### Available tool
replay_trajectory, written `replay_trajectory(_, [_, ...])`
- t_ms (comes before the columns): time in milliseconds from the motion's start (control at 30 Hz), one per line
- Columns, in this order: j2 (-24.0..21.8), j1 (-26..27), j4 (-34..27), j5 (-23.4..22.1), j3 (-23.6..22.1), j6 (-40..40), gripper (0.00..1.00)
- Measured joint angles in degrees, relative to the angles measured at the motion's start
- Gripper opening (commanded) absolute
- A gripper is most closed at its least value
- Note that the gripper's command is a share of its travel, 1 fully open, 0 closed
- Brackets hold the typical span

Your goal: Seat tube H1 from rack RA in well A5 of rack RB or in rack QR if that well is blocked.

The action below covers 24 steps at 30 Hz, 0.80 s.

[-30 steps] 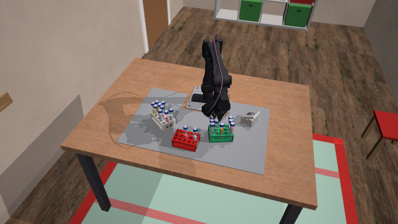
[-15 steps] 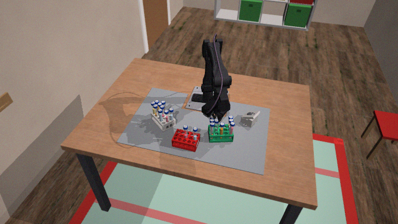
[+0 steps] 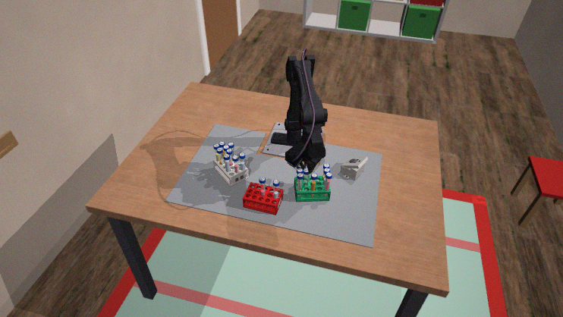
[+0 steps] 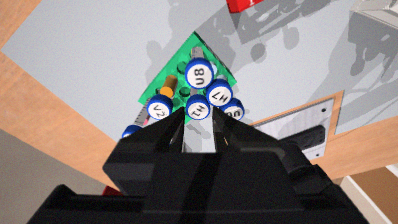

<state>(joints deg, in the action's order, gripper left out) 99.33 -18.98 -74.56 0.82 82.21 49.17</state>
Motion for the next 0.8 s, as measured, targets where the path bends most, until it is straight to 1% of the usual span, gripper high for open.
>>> replay_trajectory(300, [0.00,0.00,0.37,0.00,-0.15,0.04,0.30])
replay_trajectory(333, [0.00,0.00,0.39,0.00,-0.13,0.07,0.00])
replay_trajectory(800, [0.00,0.00,0.42,0.00,-0.15,0.07,0.00])
